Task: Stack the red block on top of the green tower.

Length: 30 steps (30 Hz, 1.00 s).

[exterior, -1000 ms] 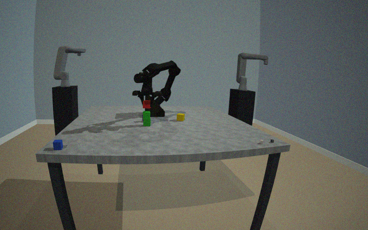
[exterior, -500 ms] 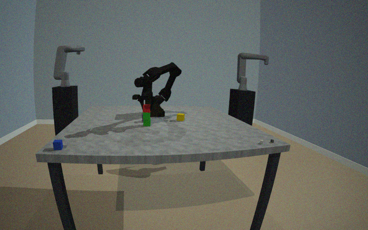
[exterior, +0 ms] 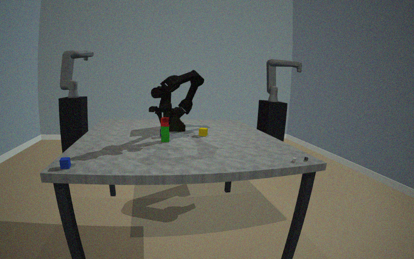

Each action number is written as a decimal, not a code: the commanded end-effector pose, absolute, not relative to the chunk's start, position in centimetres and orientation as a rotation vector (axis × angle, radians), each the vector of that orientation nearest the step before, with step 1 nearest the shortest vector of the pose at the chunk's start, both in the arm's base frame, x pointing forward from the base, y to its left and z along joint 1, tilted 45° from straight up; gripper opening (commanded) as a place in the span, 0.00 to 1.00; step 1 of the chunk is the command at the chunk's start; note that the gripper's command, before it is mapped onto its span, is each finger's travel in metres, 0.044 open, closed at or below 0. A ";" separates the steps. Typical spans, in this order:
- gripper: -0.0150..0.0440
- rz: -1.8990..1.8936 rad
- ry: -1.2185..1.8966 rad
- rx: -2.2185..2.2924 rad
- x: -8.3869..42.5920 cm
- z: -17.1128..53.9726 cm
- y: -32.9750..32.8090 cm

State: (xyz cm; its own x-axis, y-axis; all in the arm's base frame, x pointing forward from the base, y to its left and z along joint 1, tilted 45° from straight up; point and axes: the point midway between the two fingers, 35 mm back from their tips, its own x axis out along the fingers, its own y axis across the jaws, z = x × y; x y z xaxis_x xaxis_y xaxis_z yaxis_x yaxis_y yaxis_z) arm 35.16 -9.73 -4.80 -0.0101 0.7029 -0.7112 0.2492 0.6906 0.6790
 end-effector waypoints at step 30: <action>1.00 0.428 1.582 0.799 35.2 -4.9 -9.7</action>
